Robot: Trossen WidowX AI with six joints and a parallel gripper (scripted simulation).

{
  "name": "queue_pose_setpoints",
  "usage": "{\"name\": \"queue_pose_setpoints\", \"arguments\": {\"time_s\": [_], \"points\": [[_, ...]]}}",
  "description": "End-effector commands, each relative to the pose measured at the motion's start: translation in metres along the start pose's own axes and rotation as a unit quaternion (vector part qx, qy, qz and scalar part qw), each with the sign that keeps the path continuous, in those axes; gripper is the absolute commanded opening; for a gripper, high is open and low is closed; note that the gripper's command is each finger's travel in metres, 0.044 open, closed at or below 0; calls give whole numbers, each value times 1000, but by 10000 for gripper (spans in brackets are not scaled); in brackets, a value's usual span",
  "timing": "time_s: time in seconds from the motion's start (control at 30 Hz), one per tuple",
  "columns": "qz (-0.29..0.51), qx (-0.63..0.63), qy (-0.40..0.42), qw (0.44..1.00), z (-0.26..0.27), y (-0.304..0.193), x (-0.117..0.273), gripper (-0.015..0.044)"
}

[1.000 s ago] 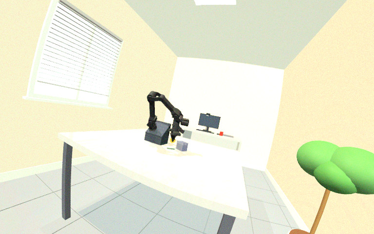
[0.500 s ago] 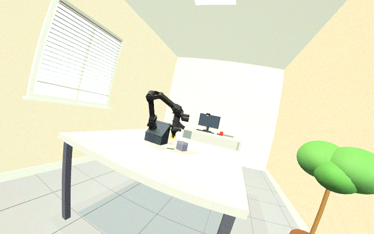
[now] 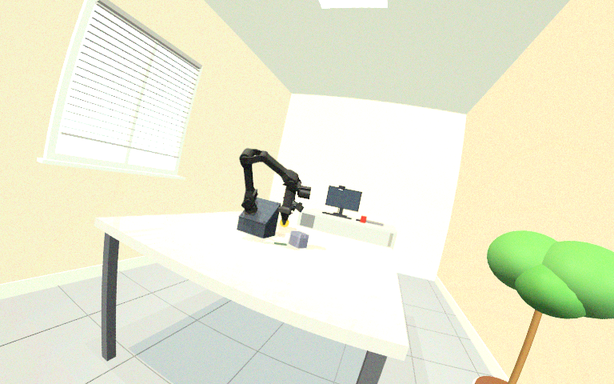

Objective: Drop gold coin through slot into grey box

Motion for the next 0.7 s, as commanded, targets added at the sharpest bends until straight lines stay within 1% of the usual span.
{"name": "queue_pose_setpoints", "arguments": {"time_s": [0.0,0.3,0.67], "points": [[2,-54,3,999,2,-1,0,0],[2,-204,3,979,4,-2,0,0],[3,-369,2,929,7,-3,0,0]]}}
Point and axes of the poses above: the point midway between the two fingers, 35 mm back from their tips, its own x axis back along the fingers, its own z axis across the jaws, y = z × x, the point moved 9 cm from there along x, back along the fingers, and after that the axes turned 5 degrees about -x, right-handed, at the moved point
